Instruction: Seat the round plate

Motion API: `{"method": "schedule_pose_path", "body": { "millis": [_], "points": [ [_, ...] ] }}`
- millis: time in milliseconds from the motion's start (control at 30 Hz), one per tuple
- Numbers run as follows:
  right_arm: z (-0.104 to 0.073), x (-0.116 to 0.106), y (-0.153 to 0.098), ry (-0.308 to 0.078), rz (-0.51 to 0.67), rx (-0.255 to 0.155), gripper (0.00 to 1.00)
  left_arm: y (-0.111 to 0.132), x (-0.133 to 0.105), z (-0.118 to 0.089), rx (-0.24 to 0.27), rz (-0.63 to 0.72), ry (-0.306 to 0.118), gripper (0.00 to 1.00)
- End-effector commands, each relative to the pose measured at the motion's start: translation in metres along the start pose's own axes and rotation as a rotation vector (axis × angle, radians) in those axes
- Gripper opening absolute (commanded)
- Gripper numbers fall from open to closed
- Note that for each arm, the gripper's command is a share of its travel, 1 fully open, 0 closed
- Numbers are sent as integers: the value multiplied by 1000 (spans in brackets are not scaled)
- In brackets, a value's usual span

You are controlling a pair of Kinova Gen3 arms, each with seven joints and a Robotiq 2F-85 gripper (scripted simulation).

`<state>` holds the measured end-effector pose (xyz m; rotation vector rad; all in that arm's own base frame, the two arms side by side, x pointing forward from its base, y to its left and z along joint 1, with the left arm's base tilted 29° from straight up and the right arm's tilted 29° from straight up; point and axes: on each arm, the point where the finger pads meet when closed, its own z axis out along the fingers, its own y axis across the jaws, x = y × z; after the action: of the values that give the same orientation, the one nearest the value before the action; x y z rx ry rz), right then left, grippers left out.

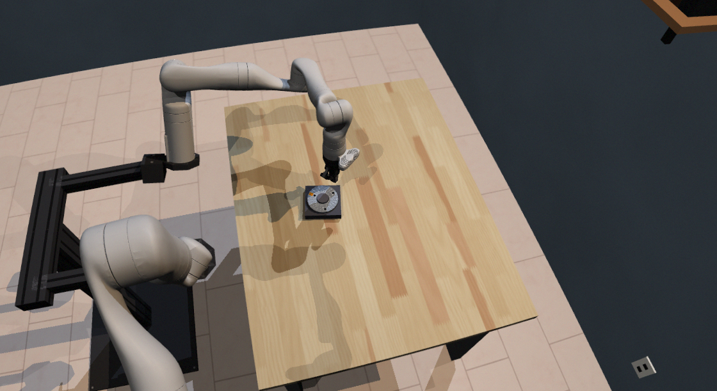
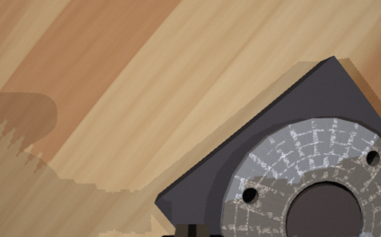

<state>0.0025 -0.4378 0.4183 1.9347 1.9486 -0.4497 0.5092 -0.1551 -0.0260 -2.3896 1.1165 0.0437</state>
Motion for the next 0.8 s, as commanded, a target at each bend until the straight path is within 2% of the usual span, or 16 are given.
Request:
{"method": "schedule_pose_path", "body": {
  "millis": [0,767],
  "points": [
    [0,0,0,-1,0,0,1000,0,1,0,1,0,2,99],
    [0,0,0,-1,0,0,1000,0,1,12,1,0,2,99]
  ]
}}
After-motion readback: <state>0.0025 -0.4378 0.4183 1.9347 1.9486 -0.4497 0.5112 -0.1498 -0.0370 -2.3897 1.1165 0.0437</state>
